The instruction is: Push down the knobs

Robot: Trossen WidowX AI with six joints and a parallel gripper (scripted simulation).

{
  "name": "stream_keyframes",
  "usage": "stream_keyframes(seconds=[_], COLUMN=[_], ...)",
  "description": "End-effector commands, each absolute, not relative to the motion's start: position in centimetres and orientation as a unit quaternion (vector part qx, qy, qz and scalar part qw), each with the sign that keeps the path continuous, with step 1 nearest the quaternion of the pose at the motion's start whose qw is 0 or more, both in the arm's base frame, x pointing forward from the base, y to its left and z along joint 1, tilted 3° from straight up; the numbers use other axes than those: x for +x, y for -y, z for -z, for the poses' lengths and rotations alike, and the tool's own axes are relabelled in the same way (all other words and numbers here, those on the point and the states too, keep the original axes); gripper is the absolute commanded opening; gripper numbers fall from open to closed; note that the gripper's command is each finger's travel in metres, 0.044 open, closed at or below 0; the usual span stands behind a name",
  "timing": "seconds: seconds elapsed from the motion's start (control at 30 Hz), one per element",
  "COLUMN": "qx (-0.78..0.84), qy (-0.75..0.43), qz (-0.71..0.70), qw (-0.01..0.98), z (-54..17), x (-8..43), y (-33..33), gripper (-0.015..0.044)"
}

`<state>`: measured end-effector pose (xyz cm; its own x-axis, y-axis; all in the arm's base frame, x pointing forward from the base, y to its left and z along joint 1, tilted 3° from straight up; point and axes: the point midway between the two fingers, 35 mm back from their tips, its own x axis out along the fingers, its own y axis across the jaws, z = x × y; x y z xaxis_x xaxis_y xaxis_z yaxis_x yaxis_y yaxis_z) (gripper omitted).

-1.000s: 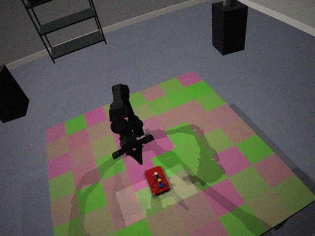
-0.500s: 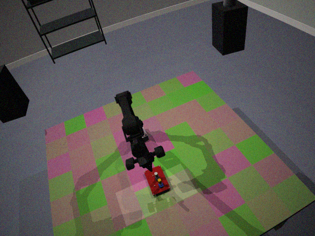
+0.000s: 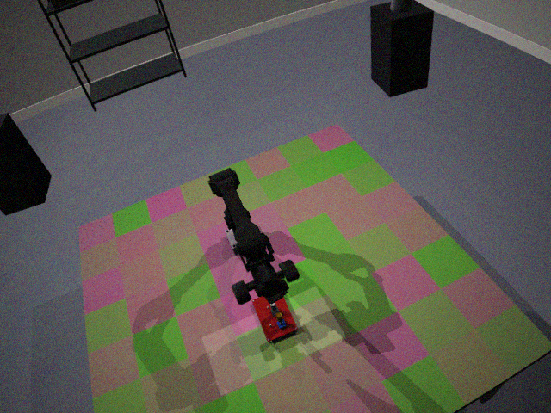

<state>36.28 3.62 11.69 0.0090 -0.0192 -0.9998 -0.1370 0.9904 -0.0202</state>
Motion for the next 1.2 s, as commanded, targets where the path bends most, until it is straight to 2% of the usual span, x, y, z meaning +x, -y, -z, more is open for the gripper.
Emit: stream_keyframes(seconds=[0.0,1.17], qx=[-0.064,-0.064], qy=[-0.707,-0.707], qz=[-0.042,-0.042], qw=[0.703,0.703], z=[-11.5,-7.7], x=[36.0,36.0], y=[-3.6,-3.4], gripper=[0.0000,0.0000])
